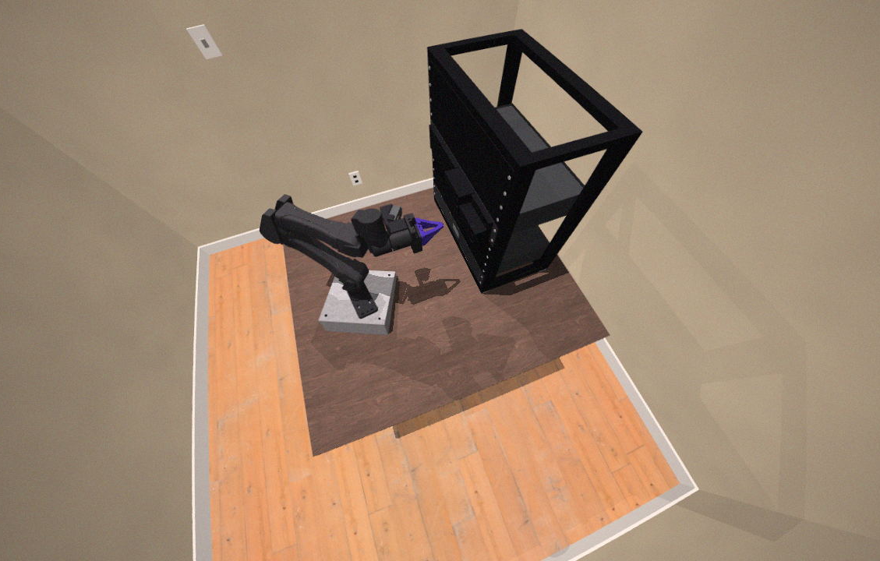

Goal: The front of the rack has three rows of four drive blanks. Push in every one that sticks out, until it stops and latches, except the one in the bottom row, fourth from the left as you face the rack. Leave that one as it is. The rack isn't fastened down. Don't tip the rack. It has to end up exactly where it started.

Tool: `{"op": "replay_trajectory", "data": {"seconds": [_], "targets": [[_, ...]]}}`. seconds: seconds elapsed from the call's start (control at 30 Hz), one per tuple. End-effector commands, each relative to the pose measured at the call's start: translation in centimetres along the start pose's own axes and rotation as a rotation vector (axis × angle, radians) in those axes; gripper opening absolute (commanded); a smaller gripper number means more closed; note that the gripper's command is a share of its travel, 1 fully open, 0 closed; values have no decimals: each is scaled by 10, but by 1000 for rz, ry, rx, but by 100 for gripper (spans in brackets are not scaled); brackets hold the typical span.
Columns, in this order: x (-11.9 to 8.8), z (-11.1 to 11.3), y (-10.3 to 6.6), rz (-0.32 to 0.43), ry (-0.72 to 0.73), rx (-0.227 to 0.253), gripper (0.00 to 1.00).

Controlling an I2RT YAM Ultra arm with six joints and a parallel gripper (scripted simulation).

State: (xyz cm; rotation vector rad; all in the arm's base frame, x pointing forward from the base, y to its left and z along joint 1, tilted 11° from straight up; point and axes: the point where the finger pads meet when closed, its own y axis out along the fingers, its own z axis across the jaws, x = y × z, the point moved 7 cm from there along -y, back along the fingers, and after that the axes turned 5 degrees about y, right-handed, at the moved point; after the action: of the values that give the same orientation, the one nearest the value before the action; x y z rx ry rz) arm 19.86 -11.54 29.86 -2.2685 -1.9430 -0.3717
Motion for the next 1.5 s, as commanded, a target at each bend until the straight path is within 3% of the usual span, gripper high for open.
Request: {"op": "replay_trajectory", "data": {"seconds": [0.0,0.47,0.97,1.47], "targets": [[4,-16,3,-8,-26,-34,0],[28,-17,-5,-12,-33,-41,0],[78,-17,-14,-12,-23,-44,0],[93,-17,-16,-12,-19,-44,0]]}}
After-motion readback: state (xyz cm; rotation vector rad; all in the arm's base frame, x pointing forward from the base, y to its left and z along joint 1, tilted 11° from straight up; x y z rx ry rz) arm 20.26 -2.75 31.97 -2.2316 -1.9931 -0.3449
